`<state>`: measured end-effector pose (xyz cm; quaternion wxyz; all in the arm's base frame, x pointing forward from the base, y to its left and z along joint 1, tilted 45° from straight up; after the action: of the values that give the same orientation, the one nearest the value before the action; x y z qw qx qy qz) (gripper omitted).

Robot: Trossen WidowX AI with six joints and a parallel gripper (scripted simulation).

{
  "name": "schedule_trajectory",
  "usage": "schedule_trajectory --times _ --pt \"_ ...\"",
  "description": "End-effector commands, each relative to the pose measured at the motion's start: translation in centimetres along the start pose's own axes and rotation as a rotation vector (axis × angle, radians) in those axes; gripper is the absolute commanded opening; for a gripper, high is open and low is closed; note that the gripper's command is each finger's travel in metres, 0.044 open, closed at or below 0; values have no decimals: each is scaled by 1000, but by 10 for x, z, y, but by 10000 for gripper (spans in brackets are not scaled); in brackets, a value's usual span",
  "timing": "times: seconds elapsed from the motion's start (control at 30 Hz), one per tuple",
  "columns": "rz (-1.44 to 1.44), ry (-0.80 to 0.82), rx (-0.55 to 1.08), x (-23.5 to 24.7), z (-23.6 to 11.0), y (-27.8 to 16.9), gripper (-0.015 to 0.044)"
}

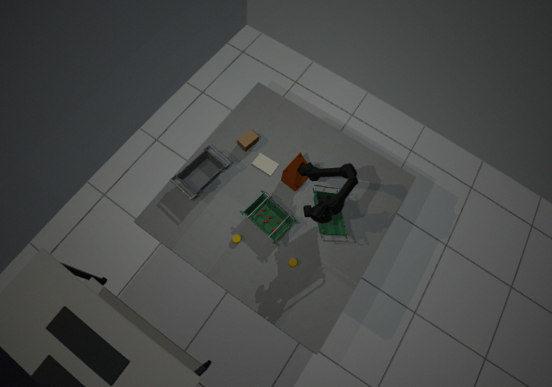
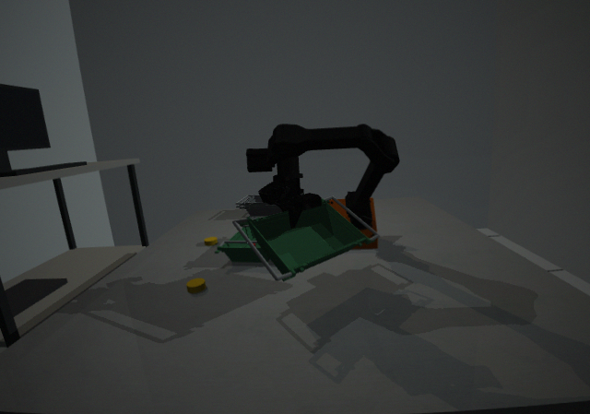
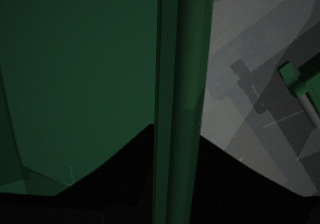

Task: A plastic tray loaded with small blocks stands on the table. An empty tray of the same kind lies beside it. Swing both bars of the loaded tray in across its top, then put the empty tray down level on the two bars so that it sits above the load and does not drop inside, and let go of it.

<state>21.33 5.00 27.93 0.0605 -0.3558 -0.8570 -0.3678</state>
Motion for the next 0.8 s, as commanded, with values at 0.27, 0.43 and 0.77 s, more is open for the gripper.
schedule_trajectory --times 0.27,0.43,0.77 --pt "89 -2 -11 -9 -3 3 0" --pt "176 -5 -8 -18 -4 2 0" --pt "350 -12 -3 -36 -6 1 0"
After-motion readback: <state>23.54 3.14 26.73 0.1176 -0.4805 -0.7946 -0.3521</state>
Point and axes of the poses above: the point midway between the two fingers, 35 mm back from their tips, its own z axis out along the fingers, its own x axis across the jaws, y = z × x, the point moved 3 cm from there along -z, back along the fingers, and after that the axes turned 9 degrees about -z, right-handed, at the moved point
